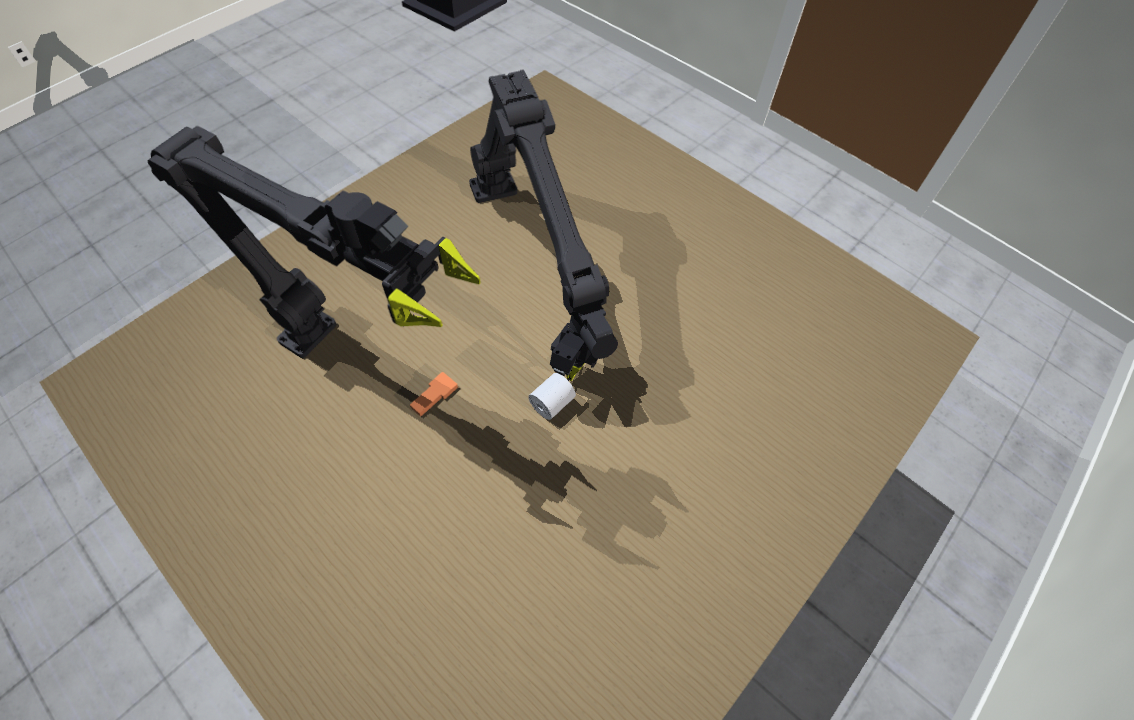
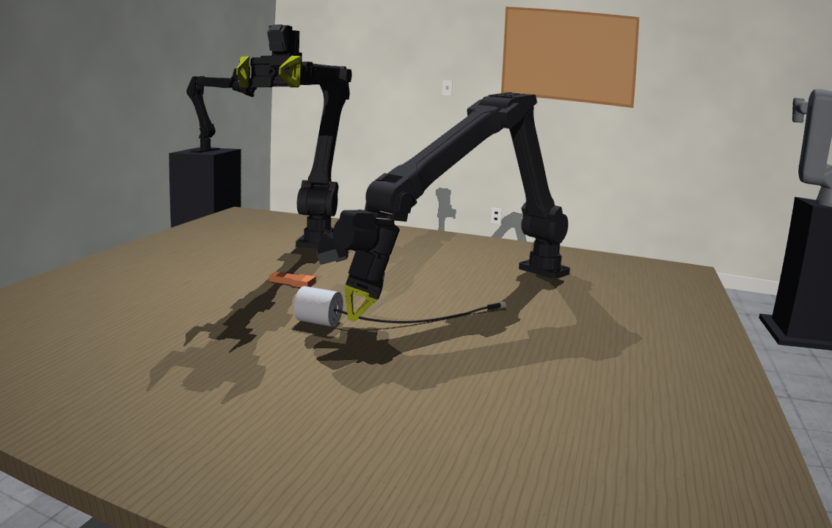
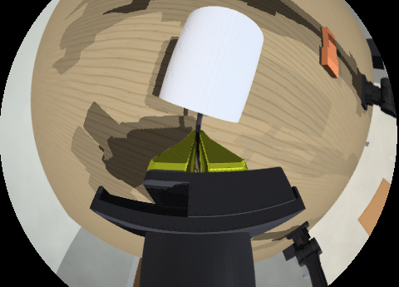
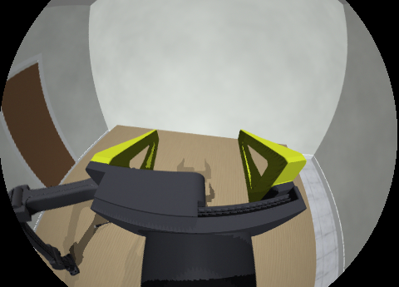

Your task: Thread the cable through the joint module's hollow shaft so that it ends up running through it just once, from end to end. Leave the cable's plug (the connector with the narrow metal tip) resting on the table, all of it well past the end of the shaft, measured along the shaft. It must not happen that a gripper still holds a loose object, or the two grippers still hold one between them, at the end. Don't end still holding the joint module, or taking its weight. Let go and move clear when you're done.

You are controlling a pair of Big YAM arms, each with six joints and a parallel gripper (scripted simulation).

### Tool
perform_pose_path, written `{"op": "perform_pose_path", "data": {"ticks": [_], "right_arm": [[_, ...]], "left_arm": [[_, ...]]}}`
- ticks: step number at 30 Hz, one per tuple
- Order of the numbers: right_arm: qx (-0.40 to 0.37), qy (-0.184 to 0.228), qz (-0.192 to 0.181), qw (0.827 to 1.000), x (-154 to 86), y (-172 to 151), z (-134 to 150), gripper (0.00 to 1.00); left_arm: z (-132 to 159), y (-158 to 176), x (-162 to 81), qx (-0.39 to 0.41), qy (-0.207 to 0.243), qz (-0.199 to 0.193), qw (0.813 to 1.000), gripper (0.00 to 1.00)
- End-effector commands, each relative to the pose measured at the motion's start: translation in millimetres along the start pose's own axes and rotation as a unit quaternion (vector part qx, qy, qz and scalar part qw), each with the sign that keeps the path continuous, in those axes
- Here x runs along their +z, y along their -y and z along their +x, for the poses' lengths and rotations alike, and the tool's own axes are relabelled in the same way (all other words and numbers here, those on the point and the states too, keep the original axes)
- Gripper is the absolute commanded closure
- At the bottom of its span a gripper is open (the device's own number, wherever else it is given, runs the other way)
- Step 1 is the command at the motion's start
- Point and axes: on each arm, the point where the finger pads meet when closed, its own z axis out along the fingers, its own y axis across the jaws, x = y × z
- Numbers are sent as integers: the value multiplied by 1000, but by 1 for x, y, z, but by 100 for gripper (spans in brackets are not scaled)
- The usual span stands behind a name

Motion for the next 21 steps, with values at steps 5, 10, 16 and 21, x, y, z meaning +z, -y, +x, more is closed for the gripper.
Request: {"op": "perform_pose_path", "data": {"ticks": [5,10,16,21], "right_arm": [[4,17,6,1000,2,6,-24,4],[4,17,6,1000,2,6,-24,4],[4,17,6,1000,2,6,-24,4],[4,17,6,1000,2,6,-24,4]], "left_arm": [[-38,-12,-10,8,16,-17,1000,100],[-24,-28,-15,-8,17,-21,1000,68],[-27,-22,-12,-4,15,-17,1000,68],[-15,-14,-2,-6,5,-6,1000,68]]}}
